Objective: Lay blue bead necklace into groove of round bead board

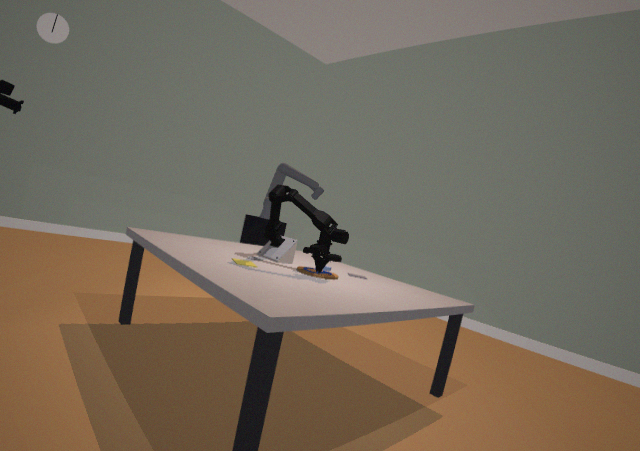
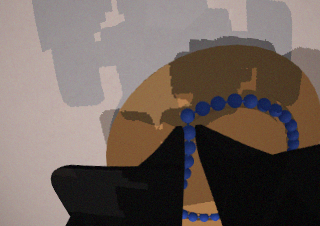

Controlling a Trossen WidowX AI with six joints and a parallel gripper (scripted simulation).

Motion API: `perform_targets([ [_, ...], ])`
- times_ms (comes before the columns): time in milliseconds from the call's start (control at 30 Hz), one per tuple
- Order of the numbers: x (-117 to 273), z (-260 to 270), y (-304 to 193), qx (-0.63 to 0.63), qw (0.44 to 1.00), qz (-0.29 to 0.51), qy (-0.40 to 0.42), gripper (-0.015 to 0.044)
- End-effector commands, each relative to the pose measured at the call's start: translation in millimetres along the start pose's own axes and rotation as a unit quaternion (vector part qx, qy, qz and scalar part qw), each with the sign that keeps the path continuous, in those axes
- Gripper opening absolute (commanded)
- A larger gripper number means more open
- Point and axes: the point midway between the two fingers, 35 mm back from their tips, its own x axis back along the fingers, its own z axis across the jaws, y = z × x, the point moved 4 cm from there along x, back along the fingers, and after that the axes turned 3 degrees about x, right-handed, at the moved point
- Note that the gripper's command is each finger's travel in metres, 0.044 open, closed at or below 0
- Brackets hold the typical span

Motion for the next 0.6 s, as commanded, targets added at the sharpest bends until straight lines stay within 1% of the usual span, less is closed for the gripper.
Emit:
perform_targets([
  [0, 0, 0, 0, 0.0, 1.0, 0.0, 0.0, 0.0],
  [400, 6, 0, 0, 0.003, 1.0, -0.002, -0.002, 0.0],
  [567, 6, 10, 4, 0.002, 1.0, -0.002, -0.001, 0.0],
])
